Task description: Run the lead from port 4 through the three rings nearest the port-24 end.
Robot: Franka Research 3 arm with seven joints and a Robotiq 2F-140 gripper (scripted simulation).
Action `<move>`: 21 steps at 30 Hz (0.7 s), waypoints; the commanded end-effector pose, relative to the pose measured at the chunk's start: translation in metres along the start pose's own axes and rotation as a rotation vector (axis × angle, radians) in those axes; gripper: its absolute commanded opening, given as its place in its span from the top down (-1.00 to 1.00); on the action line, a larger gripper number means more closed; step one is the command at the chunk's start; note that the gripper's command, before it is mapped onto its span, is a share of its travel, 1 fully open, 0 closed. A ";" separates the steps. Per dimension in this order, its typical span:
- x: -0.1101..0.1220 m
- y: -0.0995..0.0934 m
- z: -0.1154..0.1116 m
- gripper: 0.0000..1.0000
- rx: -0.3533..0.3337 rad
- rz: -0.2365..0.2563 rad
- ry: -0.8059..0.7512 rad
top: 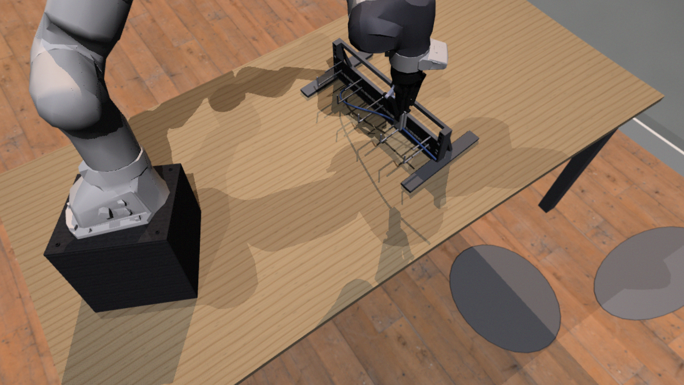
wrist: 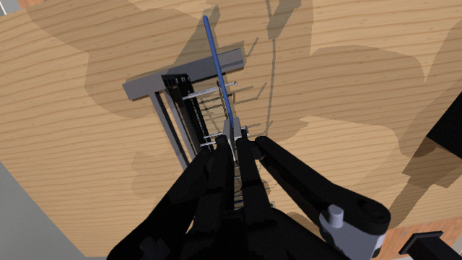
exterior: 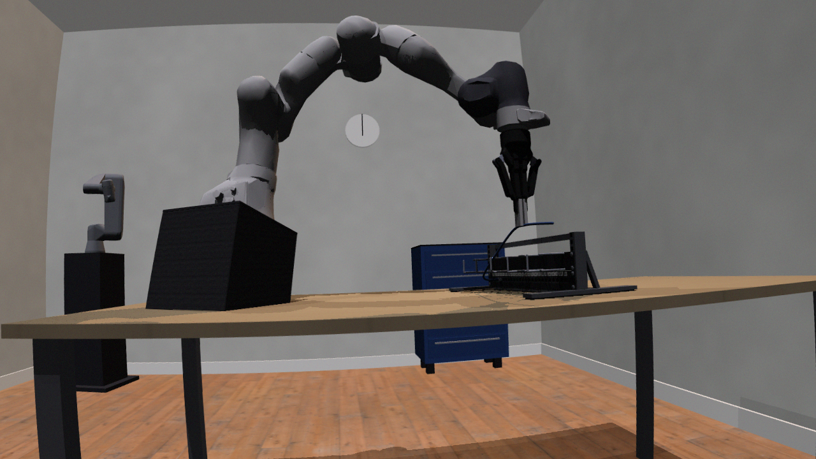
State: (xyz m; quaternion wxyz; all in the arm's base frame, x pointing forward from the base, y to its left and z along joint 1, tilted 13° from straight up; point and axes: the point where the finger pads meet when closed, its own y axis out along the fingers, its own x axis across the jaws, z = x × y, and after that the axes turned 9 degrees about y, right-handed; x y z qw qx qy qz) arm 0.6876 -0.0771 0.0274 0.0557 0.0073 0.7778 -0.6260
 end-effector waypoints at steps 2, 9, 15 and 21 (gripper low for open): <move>0.001 0.001 0.001 1.00 0.001 -0.004 -0.007; 0.001 0.003 0.001 1.00 0.001 -0.004 -0.007; 0.001 0.007 0.001 1.00 0.001 -0.004 -0.007; 0.001 0.012 0.001 1.00 0.001 -0.004 -0.007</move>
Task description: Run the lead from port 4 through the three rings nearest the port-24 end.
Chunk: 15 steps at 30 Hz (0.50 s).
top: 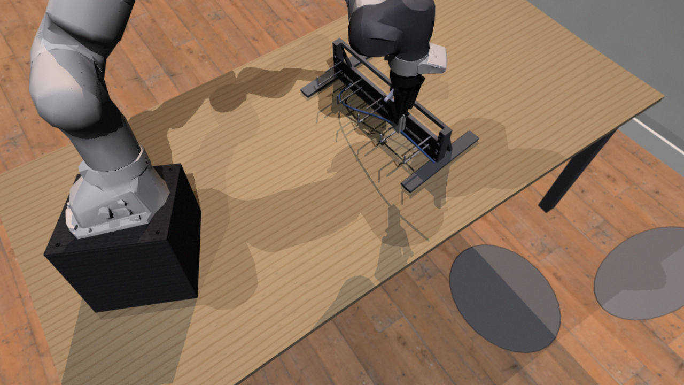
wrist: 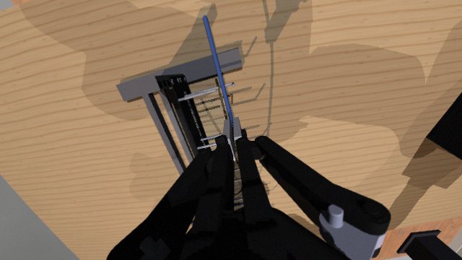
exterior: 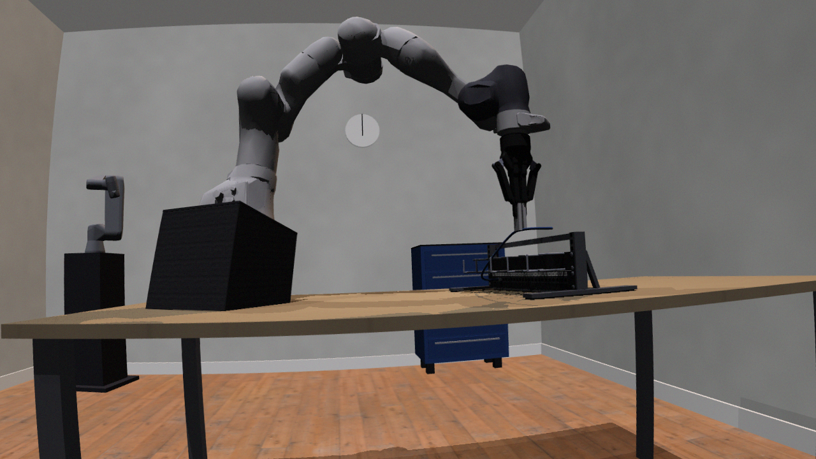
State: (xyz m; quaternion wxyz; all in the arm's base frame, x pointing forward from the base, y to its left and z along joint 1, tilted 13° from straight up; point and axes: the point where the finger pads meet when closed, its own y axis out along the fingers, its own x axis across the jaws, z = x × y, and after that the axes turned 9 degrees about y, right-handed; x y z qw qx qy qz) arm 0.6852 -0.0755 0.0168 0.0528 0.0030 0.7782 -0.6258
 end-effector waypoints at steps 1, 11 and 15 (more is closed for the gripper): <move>-0.002 0.002 0.001 1.00 0.002 0.007 -0.007; -0.003 0.018 0.001 1.00 0.002 0.007 -0.007; -0.003 0.025 0.001 1.00 0.002 0.007 -0.007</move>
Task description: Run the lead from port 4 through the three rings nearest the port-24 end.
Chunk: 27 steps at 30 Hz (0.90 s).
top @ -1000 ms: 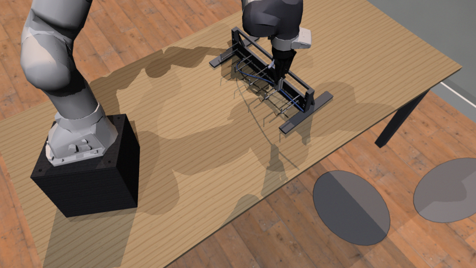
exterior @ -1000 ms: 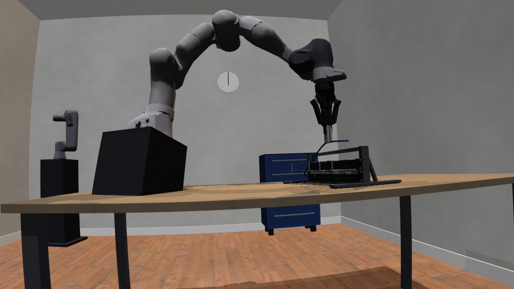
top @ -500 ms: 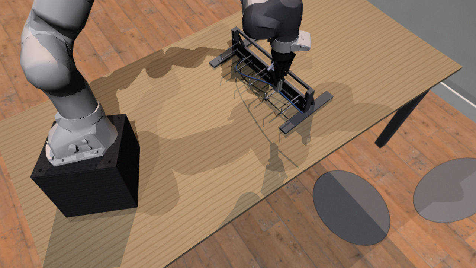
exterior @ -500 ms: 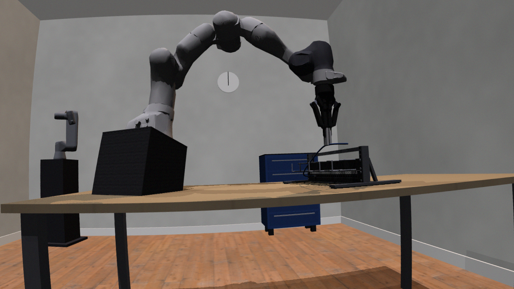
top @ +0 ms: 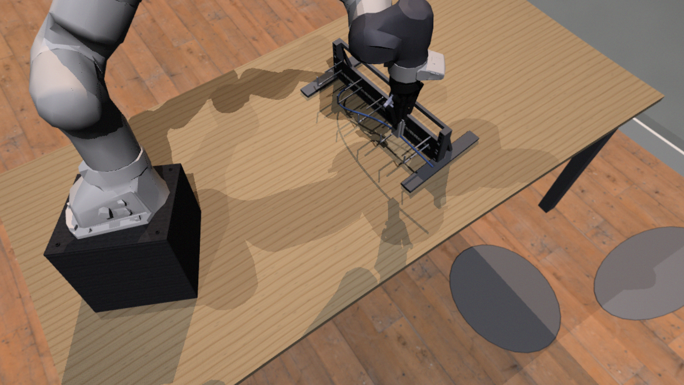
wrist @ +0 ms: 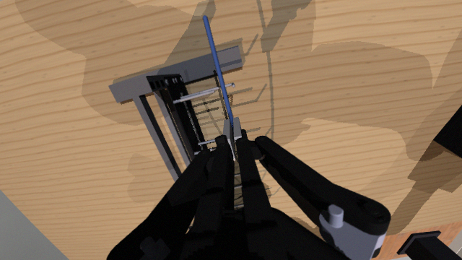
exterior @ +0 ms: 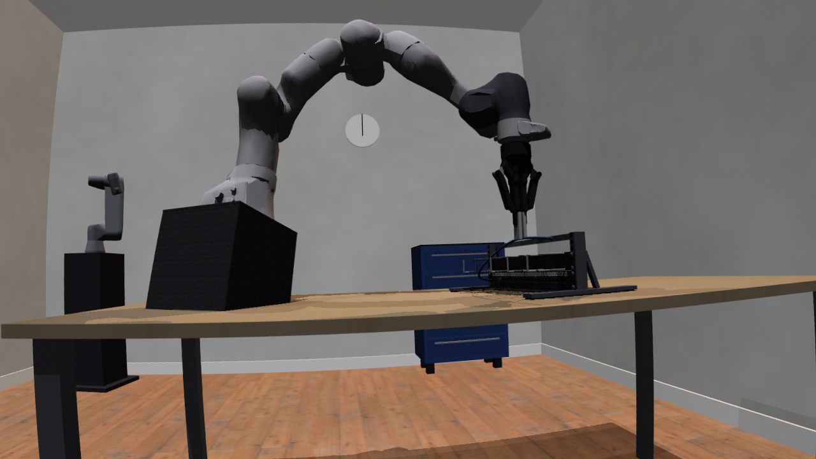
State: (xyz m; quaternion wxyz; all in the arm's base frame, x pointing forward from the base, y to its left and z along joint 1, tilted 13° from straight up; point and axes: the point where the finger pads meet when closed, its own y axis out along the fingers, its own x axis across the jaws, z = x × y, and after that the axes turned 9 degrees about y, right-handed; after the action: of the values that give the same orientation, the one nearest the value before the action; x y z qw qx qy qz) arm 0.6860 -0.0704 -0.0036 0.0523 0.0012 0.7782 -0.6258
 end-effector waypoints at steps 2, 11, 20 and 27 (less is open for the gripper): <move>-0.003 0.006 0.001 1.00 0.002 0.010 -0.005; -0.003 0.023 0.001 1.00 0.002 0.010 -0.005; -0.003 0.036 0.001 1.00 0.002 0.010 -0.005; -0.004 0.048 0.001 1.00 0.002 0.010 -0.005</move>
State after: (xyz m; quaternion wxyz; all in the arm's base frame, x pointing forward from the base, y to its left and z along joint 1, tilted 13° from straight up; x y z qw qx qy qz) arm 0.6901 -0.0614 -0.0463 0.0530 0.0017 0.7780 -0.6260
